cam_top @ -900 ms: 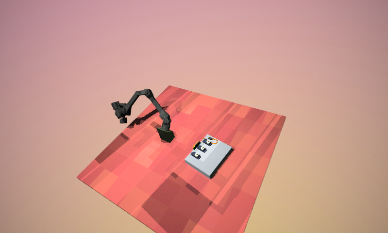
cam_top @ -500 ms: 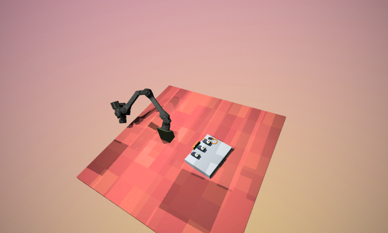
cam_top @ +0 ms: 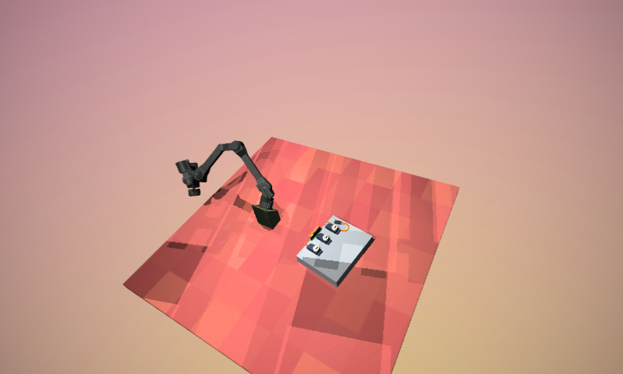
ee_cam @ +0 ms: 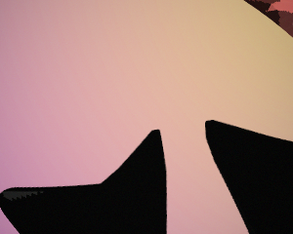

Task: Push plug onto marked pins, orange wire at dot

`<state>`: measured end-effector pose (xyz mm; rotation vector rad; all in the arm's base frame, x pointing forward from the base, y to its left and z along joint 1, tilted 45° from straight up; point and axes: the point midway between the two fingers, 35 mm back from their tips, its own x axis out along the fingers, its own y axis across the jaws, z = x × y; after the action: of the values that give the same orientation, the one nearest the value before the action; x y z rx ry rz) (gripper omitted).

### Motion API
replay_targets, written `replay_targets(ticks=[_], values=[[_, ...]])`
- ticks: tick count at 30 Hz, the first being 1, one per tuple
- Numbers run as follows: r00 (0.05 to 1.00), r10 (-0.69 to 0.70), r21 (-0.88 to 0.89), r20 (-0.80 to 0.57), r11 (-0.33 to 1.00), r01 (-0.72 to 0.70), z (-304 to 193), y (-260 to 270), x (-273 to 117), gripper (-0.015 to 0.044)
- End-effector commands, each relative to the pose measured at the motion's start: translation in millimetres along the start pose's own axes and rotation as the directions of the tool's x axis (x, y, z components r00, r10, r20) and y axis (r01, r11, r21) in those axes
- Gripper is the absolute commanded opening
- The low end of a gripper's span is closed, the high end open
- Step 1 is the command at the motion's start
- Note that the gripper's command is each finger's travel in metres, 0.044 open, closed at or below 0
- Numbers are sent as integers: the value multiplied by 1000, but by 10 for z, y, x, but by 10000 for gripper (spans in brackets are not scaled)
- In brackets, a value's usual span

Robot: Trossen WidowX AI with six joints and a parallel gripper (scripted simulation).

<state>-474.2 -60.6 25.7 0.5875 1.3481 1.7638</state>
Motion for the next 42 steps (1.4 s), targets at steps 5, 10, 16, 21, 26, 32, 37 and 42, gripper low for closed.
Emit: replay_targets(ticks=[5,10,16,21,26,32,37,42], values=[[995,12,-46,-97,999,-16,-110,115,-300,115],[988,20,-69,-155,997,-31,-176,179,-493,115],[979,28,-86,-202,995,-47,-207,238,-673,115],[967,37,-106,-253,992,-66,-254,292,-860,115],[944,46,-131,-328,987,-94,-311,359,-1127,115],[911,58,-149,-408,980,-129,-353,424,-1425,115],[883,65,-165,-465,974,-158,-372,472,-1645,115],[849,70,-175,-524,967,-188,-377,514,-1869,115]])
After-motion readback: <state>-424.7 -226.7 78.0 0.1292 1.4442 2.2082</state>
